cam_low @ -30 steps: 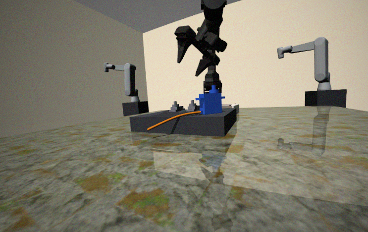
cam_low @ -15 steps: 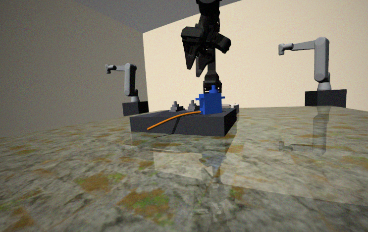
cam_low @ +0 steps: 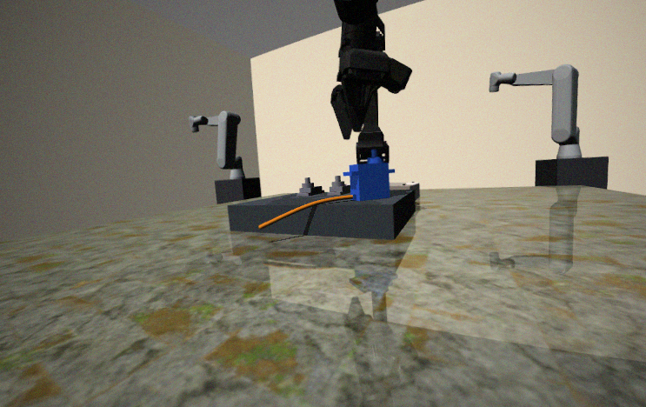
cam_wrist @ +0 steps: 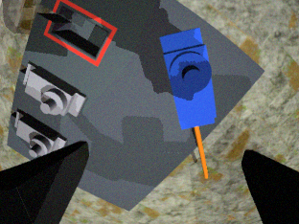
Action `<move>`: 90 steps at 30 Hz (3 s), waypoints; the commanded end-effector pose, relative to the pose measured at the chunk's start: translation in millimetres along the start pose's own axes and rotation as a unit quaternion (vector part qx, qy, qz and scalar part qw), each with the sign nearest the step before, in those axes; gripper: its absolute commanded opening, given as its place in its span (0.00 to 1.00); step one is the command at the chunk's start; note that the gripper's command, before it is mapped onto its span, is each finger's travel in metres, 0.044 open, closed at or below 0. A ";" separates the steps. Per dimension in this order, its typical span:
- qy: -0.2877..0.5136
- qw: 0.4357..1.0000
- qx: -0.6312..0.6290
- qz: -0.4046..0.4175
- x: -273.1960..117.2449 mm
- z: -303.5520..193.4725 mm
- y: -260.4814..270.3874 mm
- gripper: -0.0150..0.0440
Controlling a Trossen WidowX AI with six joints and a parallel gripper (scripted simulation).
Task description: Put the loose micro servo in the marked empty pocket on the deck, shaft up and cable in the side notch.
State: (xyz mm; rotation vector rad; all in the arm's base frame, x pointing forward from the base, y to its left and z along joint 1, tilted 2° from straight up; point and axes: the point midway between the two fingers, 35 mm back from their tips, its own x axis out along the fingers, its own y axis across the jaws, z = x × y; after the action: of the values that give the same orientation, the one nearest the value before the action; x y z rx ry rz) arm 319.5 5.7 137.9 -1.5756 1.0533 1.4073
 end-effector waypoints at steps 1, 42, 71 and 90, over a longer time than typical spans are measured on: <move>-0.024 0.998 -0.050 -0.002 4.2 1.8 -7.5 1.00; -0.065 0.987 -0.148 -0.018 56.3 11.4 -22.1 0.78; -0.065 0.987 -0.148 -0.018 26.4 9.5 -16.4 0.25; -0.066 0.987 -0.145 -0.016 27.0 11.2 11.9 0.25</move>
State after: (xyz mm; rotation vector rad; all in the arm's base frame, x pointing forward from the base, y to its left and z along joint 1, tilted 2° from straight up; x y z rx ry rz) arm 305.7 11.0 108.5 -1.6646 0.7726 1.6825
